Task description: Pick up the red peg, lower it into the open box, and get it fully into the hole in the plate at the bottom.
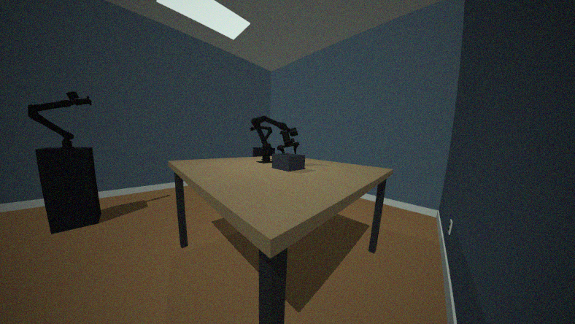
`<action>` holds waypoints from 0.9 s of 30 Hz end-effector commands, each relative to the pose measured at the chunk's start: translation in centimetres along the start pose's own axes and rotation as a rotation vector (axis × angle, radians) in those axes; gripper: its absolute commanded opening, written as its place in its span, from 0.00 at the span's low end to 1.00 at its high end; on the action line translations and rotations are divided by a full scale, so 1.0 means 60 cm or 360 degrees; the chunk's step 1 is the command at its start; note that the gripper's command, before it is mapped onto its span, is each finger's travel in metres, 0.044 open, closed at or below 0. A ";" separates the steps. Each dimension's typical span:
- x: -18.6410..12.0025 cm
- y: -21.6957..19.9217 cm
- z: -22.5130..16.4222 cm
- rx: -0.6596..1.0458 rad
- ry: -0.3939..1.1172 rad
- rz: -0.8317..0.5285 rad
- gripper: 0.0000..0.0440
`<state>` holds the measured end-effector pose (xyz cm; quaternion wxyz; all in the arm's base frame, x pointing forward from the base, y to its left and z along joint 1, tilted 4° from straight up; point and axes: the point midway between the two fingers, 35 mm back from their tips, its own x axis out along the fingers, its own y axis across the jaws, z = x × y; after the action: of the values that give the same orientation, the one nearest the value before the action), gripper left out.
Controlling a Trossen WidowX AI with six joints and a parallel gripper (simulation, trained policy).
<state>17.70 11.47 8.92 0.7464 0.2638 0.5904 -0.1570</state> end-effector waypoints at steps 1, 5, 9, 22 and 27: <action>0.023 -0.006 -0.002 0.0086 -0.0002 -0.0023 1.00; 0.048 -0.010 -0.004 0.0195 -0.0005 -0.0018 1.00; 0.065 -0.012 -0.007 0.0289 -0.0001 -0.0017 0.89; 0.078 -0.018 -0.012 0.0455 0.0116 -0.0051 0.14; 0.069 -0.013 0.004 0.0441 0.0073 -0.0036 0.02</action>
<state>18.10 11.12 4.34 0.6803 0.3632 0.5888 -0.2420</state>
